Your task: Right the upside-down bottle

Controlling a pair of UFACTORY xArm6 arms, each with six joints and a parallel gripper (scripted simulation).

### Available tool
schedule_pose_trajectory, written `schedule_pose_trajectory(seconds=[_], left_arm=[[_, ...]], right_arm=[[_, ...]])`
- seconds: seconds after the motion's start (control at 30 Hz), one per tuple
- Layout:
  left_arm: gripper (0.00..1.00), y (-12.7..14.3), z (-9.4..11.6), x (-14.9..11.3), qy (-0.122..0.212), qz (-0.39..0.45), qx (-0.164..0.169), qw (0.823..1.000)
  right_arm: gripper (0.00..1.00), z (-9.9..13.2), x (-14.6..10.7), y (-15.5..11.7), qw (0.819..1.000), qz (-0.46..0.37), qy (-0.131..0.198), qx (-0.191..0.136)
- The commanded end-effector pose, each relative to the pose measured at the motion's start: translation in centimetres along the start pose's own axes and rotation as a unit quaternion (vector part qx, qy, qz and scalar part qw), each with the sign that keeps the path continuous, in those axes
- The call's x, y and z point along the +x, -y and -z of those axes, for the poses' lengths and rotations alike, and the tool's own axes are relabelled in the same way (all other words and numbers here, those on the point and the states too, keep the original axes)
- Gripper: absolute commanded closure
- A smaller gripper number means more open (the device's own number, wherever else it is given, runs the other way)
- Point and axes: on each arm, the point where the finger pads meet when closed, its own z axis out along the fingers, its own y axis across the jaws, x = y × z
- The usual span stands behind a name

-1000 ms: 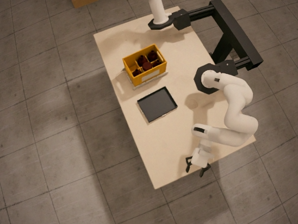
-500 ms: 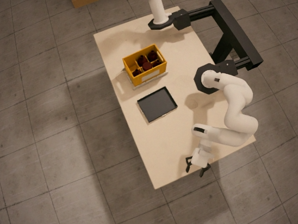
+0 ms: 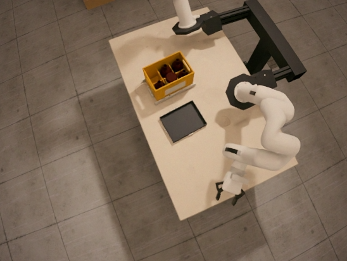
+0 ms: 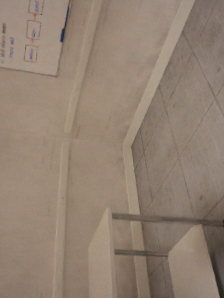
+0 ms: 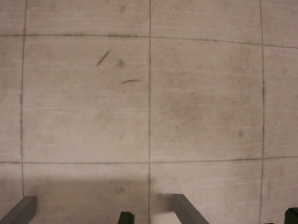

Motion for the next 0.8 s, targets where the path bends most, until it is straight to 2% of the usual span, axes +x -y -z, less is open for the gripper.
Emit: schedule_pose_trajectory(seconds=[0.0, 0.07, 0.13, 0.33, 0.37, 0.43, 0.6, 0.63, 0.7, 0.73, 0.77], left_arm=[[0.0, -1.0, 0.9, -0.2, 0.009, 0.006, 0.005, 1.0], [0.0, -1.8, 1.8, -0.5, 0.018, 0.011, 0.01, 1.0], [0.0, -1.8, 1.8, -0.5, 0.018, 0.011, 0.01, 1.0], [0.0, -5.2, 5.7, -1.7, 0.058, 0.031, 0.032, 0.997], [0.0, -5.2, 5.7, -1.7, 0.058, 0.031, 0.032, 0.997], [0.0, -6.5, 7.4, -2.2, 0.075, 0.039, 0.041, 0.996], [0.0, -8.1, 9.0, -2.8, 0.092, 0.048, 0.051, 0.993], [0.0, -8.8, 10.0, -3.0, 0.101, 0.052, 0.056, 0.992], [0.0, -8.8, 10.0, -3.0, 0.101, 0.052, 0.056, 0.992], [0.0, -9.6, 10.9, -3.3, 0.111, 0.057, 0.061, 0.99], [0.0, -9.6, 10.9, -3.3, 0.111, 0.057, 0.061, 0.99]], right_arm=[[0.0, 0.2, 0.1, 0.0, 1.0, 0.0, -0.002, 0.0], [0.0, 0.2, 0.1, 0.0, 1.0, 0.0, -0.002, 0.0], [0.0, 0.2, 0.1, 0.0, 1.0, 0.0, -0.002, 0.0], [0.0, 0.2, 0.1, 0.0, 1.0, 0.0, -0.002, 0.0], [0.0, 0.2, 0.1, 0.0, 1.0, 0.0, -0.002, 0.0], [0.0, 0.2, 0.1, 0.0, 1.0, 0.0, -0.002, 0.0], [0.0, 0.2, 0.1, 0.0, 1.0, 0.0, -0.002, 0.0], [0.0, 0.2, 0.1, 0.0, 1.0, 0.0, -0.002, 0.0], [0.0, 0.2, 0.1, 0.0, 1.0, 0.0, -0.002, 0.0], [0.0, 0.2, 0.1, 0.0, 1.0, 0.0, -0.002, 0.0], [0.0, 0.2, 0.1, 0.0, 1.0, 0.0, -0.002, 0.0]])
